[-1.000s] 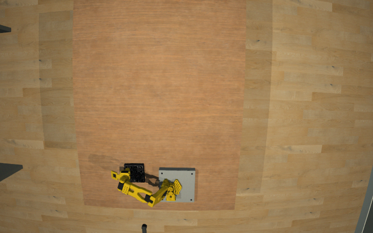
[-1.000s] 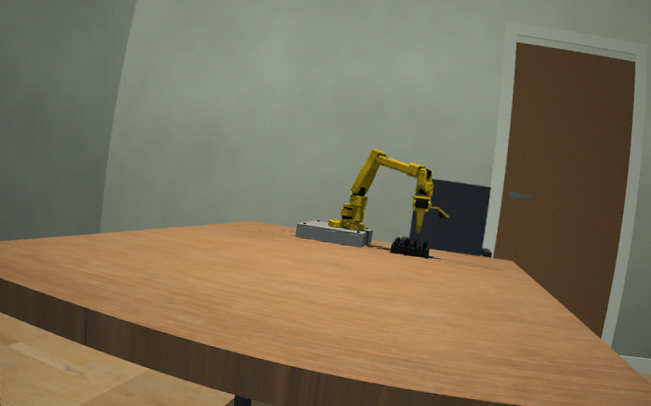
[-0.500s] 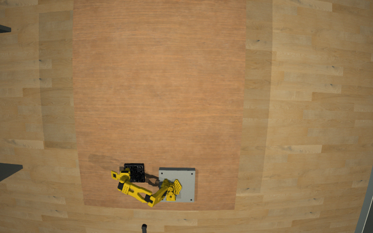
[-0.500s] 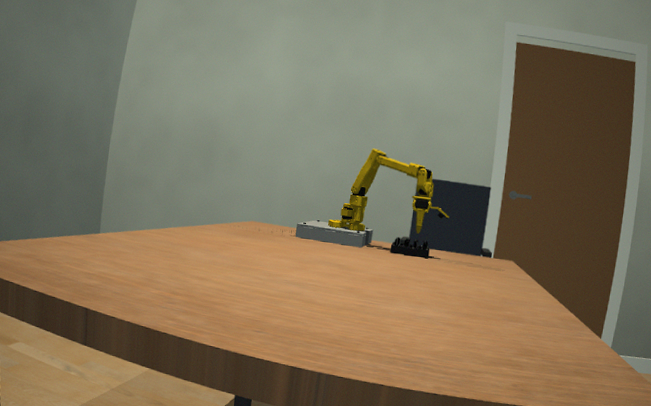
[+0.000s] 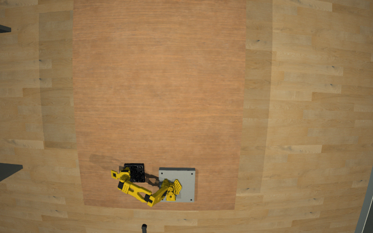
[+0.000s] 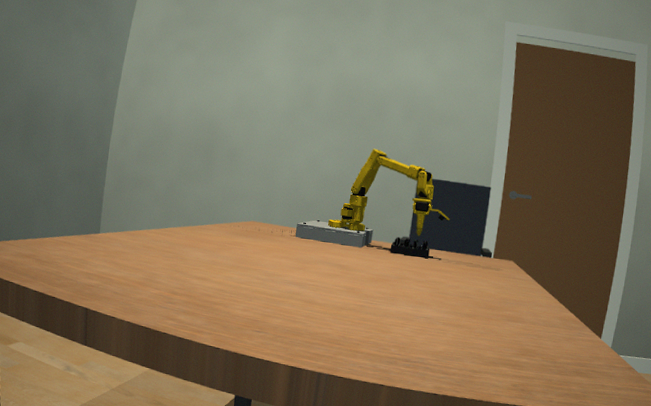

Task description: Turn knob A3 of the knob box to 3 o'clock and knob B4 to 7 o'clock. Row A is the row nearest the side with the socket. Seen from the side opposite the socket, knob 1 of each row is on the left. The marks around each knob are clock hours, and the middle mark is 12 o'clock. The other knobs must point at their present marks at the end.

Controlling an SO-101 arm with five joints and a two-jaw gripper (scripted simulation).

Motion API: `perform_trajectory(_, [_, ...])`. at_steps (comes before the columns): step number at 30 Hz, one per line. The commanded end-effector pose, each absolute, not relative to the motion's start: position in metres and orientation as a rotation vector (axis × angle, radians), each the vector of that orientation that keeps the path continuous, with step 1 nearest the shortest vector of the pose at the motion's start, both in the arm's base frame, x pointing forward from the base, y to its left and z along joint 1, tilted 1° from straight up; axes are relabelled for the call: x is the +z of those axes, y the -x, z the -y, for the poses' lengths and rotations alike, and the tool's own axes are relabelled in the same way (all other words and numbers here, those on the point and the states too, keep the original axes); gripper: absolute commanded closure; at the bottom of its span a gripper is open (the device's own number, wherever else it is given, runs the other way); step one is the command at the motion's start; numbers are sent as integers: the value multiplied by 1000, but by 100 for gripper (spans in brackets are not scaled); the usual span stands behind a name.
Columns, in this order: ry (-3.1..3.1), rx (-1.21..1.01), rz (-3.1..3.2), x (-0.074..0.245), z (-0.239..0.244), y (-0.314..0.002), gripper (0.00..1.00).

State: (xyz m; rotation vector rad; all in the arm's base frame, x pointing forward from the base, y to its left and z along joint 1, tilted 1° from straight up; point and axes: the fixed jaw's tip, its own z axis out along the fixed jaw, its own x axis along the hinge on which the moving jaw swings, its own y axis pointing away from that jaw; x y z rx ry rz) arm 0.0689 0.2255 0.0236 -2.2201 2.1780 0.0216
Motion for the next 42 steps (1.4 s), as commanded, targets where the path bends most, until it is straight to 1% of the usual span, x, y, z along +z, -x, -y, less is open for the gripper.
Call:
perform_trajectory(1, [2228,3,-2209,15,-221,-69,90])
perform_trajectory(30, [2228,3,-2209,13,-221,-69,90])
perform_trajectory(42, [2228,3,-2209,6,-216,-69,90])
